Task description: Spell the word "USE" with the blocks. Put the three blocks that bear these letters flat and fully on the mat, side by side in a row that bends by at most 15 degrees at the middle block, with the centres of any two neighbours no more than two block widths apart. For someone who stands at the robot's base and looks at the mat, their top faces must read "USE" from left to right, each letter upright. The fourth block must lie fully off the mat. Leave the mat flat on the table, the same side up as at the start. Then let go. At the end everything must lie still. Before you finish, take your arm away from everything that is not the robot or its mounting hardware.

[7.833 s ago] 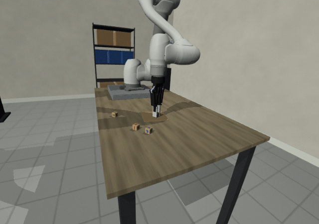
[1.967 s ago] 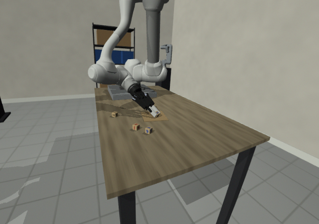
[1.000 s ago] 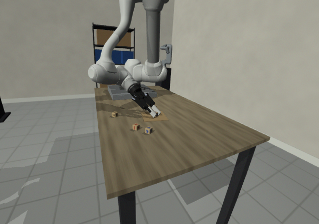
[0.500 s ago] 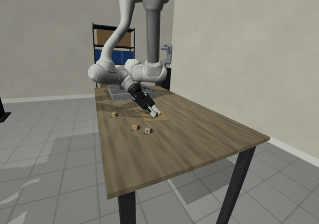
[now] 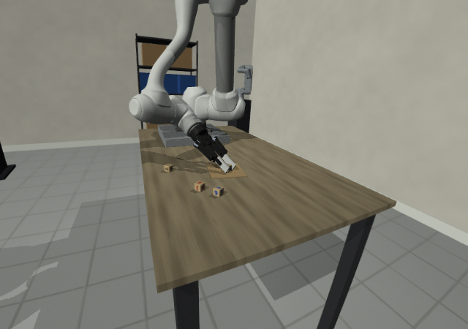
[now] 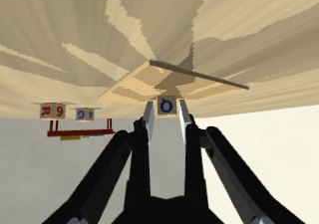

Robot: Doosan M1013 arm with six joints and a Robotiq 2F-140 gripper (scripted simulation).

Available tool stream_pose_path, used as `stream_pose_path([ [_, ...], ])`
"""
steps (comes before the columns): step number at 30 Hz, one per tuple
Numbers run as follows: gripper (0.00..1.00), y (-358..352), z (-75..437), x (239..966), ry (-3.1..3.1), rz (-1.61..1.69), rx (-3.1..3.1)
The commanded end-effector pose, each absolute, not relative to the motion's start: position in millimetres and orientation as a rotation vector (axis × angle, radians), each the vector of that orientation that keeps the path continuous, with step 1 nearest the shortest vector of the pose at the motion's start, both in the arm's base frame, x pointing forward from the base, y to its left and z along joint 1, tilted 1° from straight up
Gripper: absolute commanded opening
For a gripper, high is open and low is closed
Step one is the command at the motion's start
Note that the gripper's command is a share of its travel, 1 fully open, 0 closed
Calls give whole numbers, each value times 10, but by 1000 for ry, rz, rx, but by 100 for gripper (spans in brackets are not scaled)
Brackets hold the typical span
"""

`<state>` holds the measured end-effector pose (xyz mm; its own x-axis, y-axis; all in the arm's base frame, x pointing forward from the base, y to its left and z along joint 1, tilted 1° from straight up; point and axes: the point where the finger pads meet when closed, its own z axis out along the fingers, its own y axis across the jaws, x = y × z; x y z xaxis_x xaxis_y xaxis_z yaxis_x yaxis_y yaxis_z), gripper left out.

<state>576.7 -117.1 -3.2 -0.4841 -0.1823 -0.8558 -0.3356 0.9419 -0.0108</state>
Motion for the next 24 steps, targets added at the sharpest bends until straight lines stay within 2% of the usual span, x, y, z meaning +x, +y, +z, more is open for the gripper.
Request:
stream_pose_path([
  [1,25,-1159,-36,5739,2086,195,-363],
  [10,25,-1159,15,5738,2086,195,-363],
  [24,25,-1159,411,5731,2086,195,-363],
])
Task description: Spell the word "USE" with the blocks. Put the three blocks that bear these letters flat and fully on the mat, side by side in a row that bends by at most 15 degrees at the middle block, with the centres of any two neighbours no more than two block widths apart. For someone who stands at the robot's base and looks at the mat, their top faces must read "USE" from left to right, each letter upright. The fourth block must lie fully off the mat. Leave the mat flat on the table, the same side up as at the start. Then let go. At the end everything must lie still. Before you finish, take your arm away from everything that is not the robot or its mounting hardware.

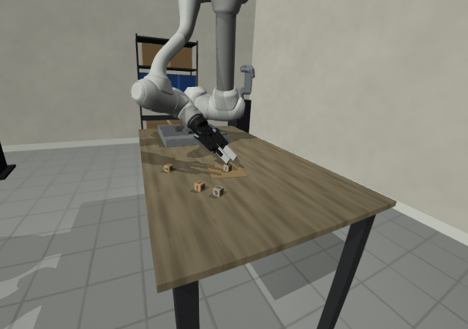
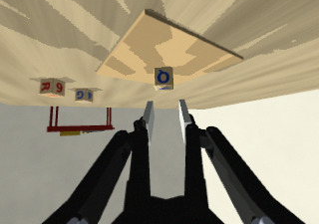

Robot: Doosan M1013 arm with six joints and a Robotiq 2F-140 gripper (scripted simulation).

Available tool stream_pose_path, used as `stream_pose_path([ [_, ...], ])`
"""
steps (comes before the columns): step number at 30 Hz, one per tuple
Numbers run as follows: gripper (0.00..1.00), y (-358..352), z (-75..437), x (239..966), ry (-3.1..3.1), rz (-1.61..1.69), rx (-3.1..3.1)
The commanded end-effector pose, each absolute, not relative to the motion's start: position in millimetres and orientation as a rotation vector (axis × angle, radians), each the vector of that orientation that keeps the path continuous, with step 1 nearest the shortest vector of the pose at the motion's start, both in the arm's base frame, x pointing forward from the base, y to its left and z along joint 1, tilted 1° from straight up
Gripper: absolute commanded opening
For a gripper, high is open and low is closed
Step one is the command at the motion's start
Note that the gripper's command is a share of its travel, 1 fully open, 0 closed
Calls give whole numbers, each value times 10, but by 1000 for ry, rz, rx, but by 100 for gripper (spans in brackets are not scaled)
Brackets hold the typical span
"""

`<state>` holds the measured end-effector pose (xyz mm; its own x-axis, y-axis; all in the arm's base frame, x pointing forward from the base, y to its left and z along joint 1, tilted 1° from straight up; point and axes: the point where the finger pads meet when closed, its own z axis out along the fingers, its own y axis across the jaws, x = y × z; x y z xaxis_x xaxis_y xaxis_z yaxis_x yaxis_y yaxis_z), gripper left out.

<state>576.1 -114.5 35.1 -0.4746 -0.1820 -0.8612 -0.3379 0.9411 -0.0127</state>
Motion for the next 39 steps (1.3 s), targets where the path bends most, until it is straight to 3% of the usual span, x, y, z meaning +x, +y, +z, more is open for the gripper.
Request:
stream_pose_path([
  [1,25,-1158,431,5731,2086,195,-363],
  [12,25,-1120,470,5739,2089,211,-369],
  [26,25,-223,501,5699,2277,613,-542],
  [39,25,-109,429,5471,2619,688,-657],
])
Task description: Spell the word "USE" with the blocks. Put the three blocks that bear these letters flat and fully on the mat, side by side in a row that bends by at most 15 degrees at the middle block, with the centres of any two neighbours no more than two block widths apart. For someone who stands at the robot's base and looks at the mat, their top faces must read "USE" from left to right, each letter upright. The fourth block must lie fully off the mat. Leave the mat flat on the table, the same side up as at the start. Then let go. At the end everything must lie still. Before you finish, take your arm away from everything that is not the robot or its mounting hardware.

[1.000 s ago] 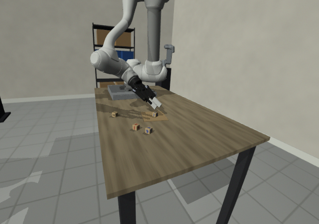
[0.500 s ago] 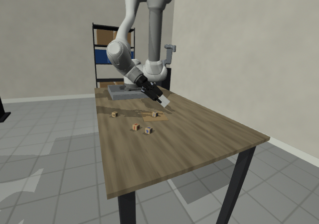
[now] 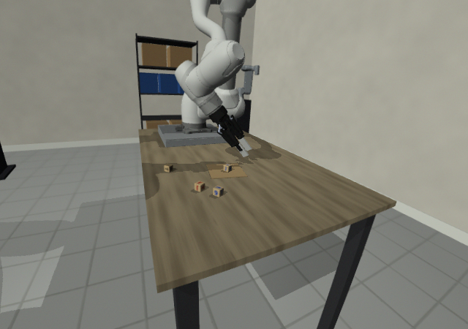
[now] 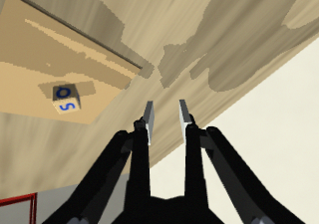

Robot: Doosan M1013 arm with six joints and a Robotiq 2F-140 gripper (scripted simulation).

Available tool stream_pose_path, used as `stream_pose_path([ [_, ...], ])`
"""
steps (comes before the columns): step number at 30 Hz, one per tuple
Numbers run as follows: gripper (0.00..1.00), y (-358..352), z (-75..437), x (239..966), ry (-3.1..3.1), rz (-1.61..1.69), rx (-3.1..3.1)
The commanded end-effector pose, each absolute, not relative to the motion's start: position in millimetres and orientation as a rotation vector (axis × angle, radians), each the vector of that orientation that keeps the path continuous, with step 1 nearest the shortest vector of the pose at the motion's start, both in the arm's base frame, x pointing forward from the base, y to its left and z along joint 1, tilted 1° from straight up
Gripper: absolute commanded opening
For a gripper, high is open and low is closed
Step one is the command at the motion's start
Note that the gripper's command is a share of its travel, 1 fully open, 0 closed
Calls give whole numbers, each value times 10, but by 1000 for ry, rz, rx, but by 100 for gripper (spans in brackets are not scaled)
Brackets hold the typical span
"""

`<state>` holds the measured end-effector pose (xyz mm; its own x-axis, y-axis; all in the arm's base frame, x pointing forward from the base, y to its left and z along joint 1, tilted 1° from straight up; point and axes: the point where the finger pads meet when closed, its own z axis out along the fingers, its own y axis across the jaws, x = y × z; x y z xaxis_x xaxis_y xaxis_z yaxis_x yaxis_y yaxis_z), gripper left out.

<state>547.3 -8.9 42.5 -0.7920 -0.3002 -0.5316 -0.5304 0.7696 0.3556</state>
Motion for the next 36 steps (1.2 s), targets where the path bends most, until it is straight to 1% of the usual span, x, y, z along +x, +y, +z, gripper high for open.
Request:
stream_pose_path([
  [1,25,-131,427,5461,2651,677,-662],
  [6,25,-222,433,5447,2744,628,-670],
  [13,25,-609,552,5547,2965,376,-640],
  [21,25,-1028,820,5816,3071,53,-550],
  [29,25,-1101,884,5878,3078,-8,-529],
  [30,100,-1101,884,5878,3078,-8,-529],
  [36,100,-1101,884,5878,3078,-8,-529],
])
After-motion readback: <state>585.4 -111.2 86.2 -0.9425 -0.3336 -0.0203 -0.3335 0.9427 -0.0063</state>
